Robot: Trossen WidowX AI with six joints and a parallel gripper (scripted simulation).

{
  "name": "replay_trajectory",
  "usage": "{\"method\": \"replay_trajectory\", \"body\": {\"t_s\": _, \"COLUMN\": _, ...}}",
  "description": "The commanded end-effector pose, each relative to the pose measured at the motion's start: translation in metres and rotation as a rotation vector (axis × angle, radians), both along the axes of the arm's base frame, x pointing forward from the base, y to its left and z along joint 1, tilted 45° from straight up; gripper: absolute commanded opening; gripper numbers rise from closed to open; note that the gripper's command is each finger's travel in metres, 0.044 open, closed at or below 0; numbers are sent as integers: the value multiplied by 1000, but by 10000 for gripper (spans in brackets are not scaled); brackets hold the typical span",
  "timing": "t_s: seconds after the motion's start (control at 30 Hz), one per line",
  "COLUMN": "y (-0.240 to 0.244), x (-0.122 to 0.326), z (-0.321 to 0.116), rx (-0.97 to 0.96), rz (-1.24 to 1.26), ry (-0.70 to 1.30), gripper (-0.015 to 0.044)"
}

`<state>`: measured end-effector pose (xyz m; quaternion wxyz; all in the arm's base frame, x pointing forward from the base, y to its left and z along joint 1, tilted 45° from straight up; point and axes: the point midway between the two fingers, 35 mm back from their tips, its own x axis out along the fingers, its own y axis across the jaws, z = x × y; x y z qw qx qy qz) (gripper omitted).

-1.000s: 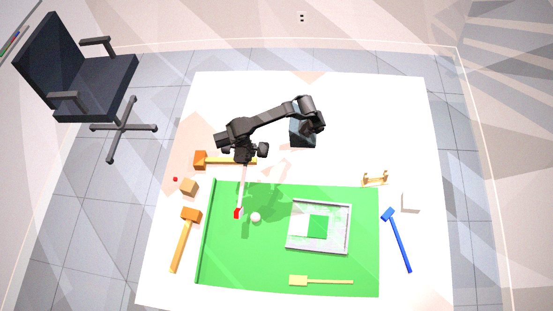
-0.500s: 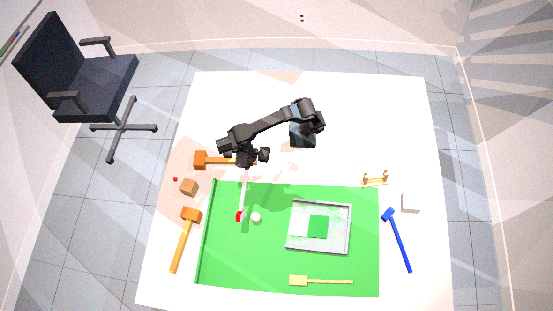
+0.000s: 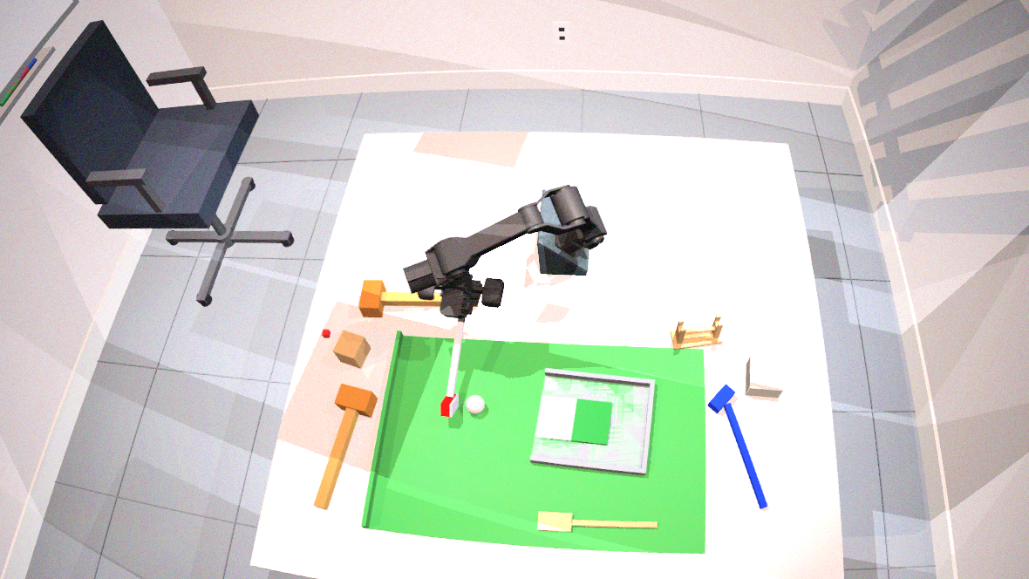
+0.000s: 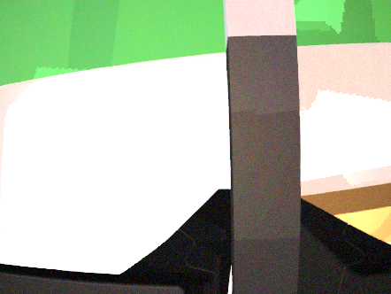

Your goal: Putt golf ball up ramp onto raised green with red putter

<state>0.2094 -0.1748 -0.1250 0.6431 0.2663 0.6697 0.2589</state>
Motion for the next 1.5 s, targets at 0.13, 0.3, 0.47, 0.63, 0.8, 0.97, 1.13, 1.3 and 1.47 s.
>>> {"method": "replay_trajectory", "body": {"t_s": 0.13, "y": -1, "x": 0, "z": 0, "rx": -1, "rz": -1, "ry": 0, "gripper": 0}}
{"method": "replay_trajectory", "body": {"t_s": 0.3, "y": -2, "x": 0, "z": -1, "rx": -1, "rz": -1, "ry": -1, "gripper": 0}}
{"method": "replay_trajectory", "body": {"t_s": 0.47, "y": -11, "x": 0, "z": -11, "rx": -1, "rz": -6, "ry": -2, "gripper": 0}}
{"method": "replay_trajectory", "body": {"t_s": 0.63, "y": -20, "x": 0, "z": -22, "rx": -1, "rz": -10, "ry": -3, "gripper": 0}}
{"method": "replay_trajectory", "body": {"t_s": 0.8, "y": -17, "x": 0, "z": -21, "rx": 1, "rz": -12, "ry": 4, "gripper": 0}}
{"method": "replay_trajectory", "body": {"t_s": 0.97, "y": 4, "x": 6, "z": 5, "rx": 0, "rz": -12, "ry": 3, "gripper": 0}}
{"method": "replay_trajectory", "body": {"t_s": 1.13, "y": 54, "x": 9, "z": 53, "rx": 4, "rz": -11, "ry": 0, "gripper": 0}}
{"method": "replay_trajectory", "body": {"t_s": 1.3, "y": 80, "x": 4, "z": 73, "rx": 9, "rz": -10, "ry": -1, "gripper": 0}}
{"method": "replay_trajectory", "body": {"t_s": 1.47, "y": 74, "x": 5, "z": 78, "rx": 8, "rz": -10, "ry": -1, "gripper": 0}}
